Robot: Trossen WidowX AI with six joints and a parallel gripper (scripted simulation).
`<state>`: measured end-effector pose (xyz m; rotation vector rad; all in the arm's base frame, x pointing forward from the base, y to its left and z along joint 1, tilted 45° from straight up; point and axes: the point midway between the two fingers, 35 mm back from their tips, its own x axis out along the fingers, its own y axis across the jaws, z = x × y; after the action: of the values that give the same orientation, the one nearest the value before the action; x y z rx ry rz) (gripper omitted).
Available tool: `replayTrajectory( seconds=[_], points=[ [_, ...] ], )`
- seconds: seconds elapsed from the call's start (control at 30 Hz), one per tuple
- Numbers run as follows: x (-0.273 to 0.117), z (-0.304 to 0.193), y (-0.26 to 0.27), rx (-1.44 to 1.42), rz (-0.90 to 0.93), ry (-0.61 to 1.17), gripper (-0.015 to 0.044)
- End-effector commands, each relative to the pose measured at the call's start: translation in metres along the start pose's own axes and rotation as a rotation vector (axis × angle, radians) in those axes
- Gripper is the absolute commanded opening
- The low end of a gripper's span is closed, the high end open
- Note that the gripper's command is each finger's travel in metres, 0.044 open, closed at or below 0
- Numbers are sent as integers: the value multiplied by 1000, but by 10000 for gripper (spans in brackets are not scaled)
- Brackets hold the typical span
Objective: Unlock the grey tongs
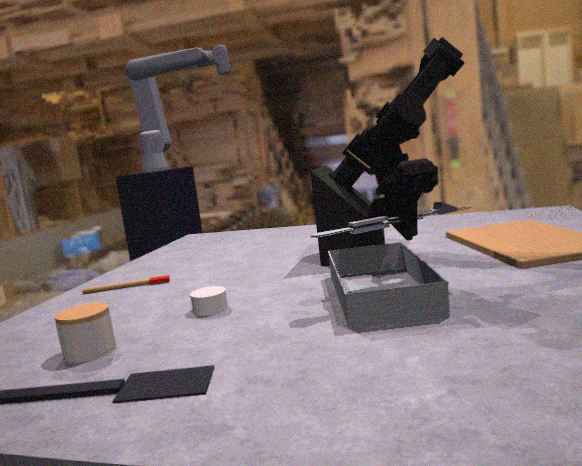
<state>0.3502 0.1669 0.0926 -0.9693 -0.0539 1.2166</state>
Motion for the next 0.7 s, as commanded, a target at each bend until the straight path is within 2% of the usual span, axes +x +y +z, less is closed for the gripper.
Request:
replayTrajectory(
  seconds=[0.0, 0.67],
  points=[
    [-1, 0, -3, -12, 10, 1, -150],
    [7, -14, 0, -16, 266, 35, -150]
  ],
)
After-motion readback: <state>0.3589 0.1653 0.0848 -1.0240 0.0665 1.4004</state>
